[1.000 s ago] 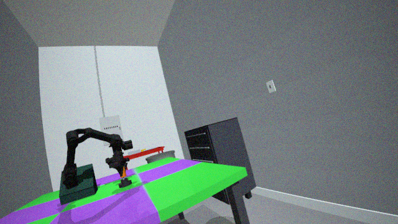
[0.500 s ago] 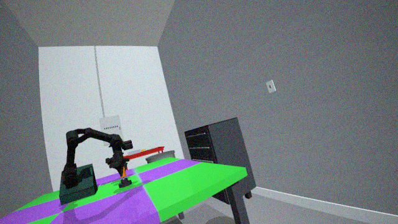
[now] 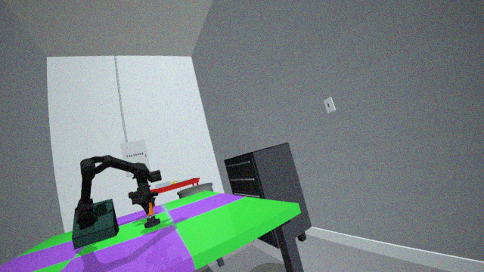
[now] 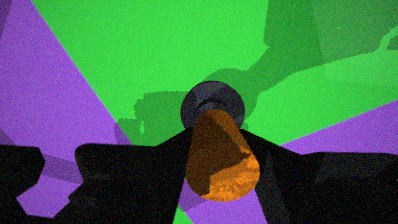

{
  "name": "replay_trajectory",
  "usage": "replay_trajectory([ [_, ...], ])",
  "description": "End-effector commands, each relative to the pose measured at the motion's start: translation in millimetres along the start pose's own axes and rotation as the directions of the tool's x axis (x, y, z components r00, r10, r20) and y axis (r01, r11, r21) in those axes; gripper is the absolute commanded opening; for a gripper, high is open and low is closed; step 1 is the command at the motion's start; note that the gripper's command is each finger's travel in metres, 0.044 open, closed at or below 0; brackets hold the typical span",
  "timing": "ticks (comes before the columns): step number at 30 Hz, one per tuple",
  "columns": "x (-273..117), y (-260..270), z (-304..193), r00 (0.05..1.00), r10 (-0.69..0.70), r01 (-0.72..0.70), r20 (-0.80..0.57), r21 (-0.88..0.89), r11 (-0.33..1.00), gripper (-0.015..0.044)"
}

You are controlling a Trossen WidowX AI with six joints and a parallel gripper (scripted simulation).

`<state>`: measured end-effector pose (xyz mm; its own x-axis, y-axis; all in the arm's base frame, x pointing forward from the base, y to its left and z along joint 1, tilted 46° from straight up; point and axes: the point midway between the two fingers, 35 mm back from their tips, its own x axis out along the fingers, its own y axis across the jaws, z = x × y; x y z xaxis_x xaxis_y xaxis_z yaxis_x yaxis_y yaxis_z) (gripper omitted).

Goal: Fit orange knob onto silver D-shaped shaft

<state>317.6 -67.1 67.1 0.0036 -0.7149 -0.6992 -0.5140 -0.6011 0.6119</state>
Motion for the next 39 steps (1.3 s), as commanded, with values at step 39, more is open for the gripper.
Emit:
replay_trajectory([
  [39,-3.6,-0.8,-0.6,1.000,0.002,-0.002,0.002,-0.103,0.995,0.0000],
])
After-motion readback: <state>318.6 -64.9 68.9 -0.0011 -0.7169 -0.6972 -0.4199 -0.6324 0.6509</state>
